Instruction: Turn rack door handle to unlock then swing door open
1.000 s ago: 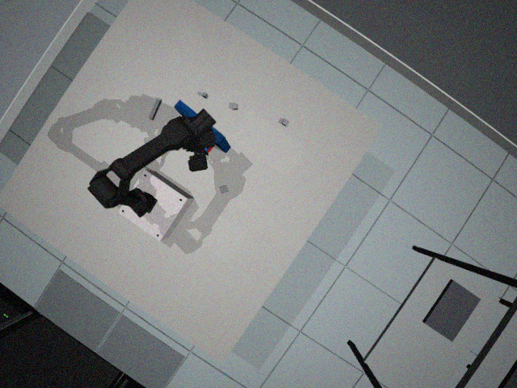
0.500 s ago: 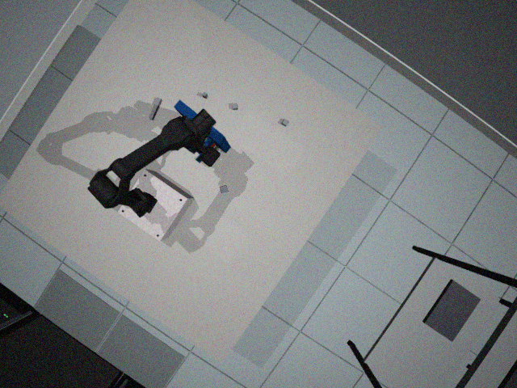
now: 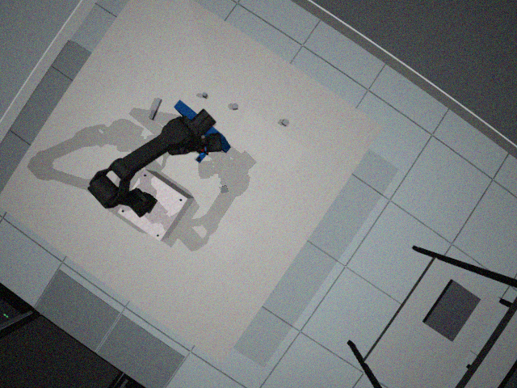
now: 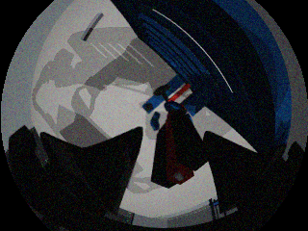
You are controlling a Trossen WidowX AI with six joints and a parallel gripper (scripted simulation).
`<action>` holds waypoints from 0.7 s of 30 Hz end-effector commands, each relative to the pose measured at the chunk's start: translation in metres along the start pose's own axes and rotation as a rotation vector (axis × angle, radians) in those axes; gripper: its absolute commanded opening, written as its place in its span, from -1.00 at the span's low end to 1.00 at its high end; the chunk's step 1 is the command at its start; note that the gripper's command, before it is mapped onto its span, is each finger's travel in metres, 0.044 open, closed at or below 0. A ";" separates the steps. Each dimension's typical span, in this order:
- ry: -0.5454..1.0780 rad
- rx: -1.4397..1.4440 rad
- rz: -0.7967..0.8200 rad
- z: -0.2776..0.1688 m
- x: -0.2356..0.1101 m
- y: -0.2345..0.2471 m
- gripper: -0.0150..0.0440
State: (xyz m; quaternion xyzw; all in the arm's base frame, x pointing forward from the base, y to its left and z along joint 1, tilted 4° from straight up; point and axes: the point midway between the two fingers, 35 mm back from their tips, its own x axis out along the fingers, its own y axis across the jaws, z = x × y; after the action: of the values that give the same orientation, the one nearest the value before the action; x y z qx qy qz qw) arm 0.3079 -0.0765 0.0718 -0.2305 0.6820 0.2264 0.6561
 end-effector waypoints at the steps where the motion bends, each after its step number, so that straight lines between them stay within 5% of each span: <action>1: -0.004 -0.213 0.004 0.001 0.000 0.001 0.46; 16: -0.005 -0.948 0.002 0.001 0.001 0.001 0.46; 21: -0.005 -0.980 0.002 0.001 0.001 0.001 0.46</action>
State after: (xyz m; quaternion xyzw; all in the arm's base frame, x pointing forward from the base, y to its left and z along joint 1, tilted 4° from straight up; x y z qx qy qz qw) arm 0.3075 -0.0765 0.0718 -0.5005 0.5074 0.5095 0.4821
